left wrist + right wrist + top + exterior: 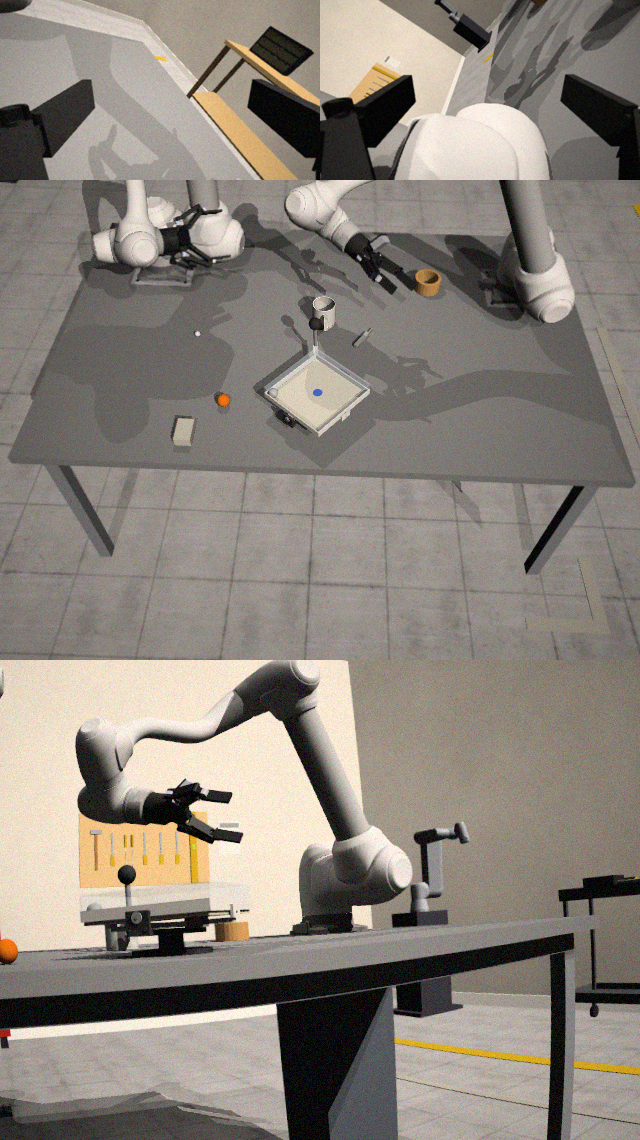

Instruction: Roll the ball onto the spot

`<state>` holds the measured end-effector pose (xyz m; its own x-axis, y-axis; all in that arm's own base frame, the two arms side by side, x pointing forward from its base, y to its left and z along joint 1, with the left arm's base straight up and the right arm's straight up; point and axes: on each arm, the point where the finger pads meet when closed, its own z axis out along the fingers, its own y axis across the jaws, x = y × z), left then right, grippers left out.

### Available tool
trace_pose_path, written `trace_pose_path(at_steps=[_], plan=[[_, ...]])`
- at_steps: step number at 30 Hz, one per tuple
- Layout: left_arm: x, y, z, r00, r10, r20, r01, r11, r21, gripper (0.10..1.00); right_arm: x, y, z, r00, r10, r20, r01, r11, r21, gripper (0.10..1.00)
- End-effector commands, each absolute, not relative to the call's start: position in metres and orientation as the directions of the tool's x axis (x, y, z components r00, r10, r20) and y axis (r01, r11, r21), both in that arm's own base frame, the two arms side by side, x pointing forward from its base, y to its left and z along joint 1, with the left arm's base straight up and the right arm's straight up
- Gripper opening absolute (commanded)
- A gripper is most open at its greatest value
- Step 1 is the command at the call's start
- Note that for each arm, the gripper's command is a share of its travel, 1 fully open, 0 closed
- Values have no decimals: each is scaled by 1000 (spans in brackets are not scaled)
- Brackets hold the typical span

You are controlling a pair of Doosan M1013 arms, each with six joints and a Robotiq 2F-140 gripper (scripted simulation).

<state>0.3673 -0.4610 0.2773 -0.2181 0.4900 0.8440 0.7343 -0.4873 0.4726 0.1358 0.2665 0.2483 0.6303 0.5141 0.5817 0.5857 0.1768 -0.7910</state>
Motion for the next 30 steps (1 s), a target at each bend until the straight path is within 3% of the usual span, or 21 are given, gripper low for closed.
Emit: trace_pose_path(at_steps=[1,30], plan=[[367,-461,278,-219,491,843,734,-487,474,1000,136,266,249,630,514,582,586,177,-790,1000],[371,-457,277,-215,485,848,743,-483,464,1000,136,266,249,630,514,582,586,177,-790,1000]])
